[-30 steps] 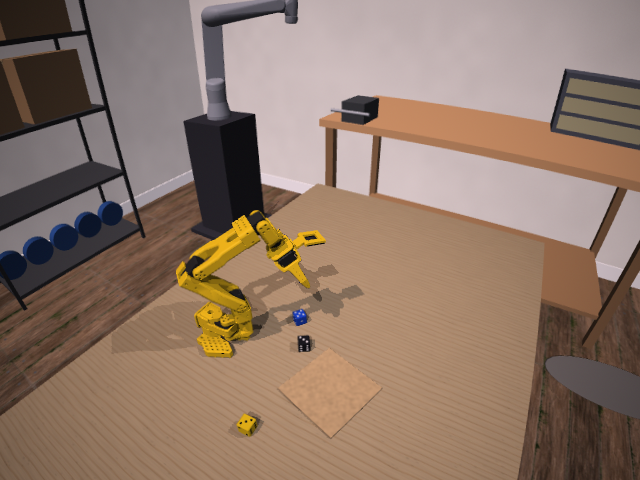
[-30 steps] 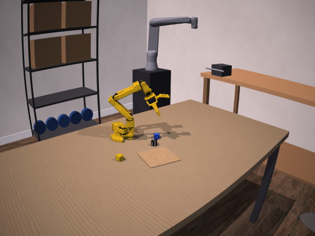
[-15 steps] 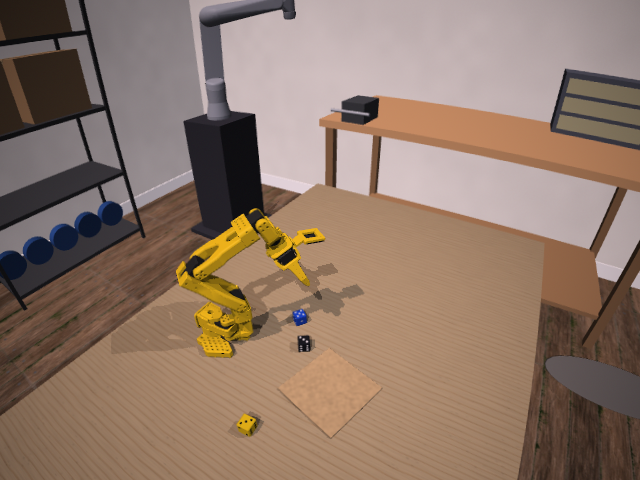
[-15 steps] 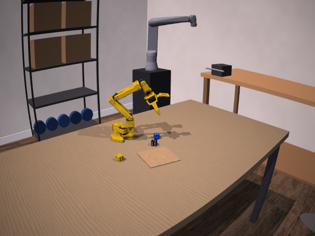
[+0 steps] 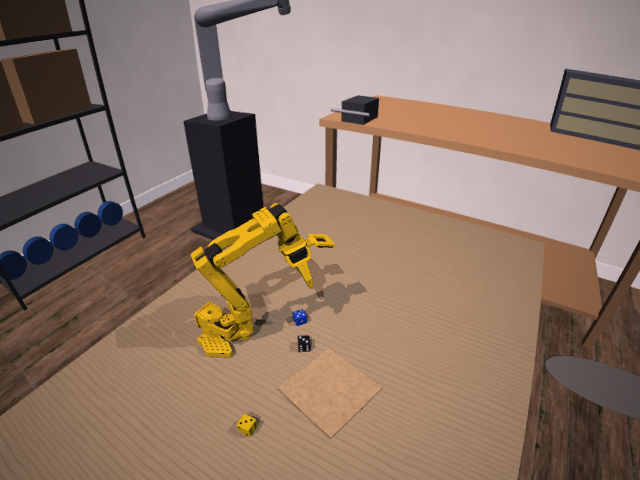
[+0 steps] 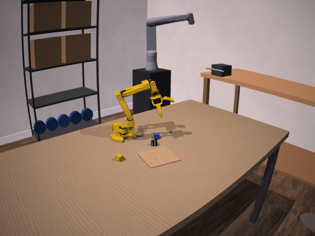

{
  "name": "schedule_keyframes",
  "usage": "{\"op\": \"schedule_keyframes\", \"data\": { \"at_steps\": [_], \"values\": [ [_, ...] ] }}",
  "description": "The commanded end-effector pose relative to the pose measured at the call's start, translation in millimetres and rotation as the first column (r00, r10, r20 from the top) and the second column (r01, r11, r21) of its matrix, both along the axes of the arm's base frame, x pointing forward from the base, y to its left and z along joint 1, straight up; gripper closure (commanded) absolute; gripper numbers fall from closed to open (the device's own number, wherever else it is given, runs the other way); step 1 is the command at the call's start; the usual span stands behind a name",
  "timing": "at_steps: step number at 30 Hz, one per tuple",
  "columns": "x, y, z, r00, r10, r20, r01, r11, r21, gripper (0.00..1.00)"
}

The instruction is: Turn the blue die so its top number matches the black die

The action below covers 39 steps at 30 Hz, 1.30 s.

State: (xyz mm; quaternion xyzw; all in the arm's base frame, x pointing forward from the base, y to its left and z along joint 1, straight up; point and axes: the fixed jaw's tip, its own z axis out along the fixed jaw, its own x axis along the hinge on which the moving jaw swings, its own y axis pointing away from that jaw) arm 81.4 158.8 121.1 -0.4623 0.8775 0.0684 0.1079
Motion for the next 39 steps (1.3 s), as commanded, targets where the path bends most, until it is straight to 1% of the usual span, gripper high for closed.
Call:
{"op": "schedule_keyframes", "data": {
  "at_steps": [1, 4, 12, 15, 19, 24, 26, 29, 32, 35, 39],
  "values": [
    [0.1, 7, 4.2, 1.000, 0.002, -0.004, -0.002, 1.000, 0.003, 0.69],
    [-0.1, 8, 2.7, 1.000, 0.002, -0.013, -0.002, 1.000, -0.011, 0.69],
    [-0.1, 8, 1.8, 1.000, 0.002, -0.016, -0.002, 1.000, -0.017, 0.69],
    [-0.1, 8, -2.1, 1.000, 0.001, -0.028, -0.003, 0.999, -0.039, 0.69],
    [-0.3, 8, -13.8, 0.998, -0.002, -0.064, -0.005, 0.994, -0.105, 0.69],
    [-1.9, 5, -36.0, 0.991, -0.014, -0.132, -0.017, 0.973, -0.230, 0.69],
    [-1.9, 5, -36.0, 0.991, -0.014, -0.132, -0.017, 0.973, -0.230, 0.69],
    [-3.7, 1, -49.7, 0.985, -0.026, -0.173, -0.028, 0.951, -0.307, 0.69],
    [-5.6, -2, -60.9, 0.978, -0.039, -0.207, -0.041, 0.928, -0.369, 0.69],
    [-7.2, -5, -68.3, 0.972, -0.049, -0.229, -0.051, 0.910, -0.411, 0.69],
    [-8.1, -7, -72.2, 0.969, -0.055, -0.241, -0.056, 0.900, -0.432, 0.69]
  ]
}}
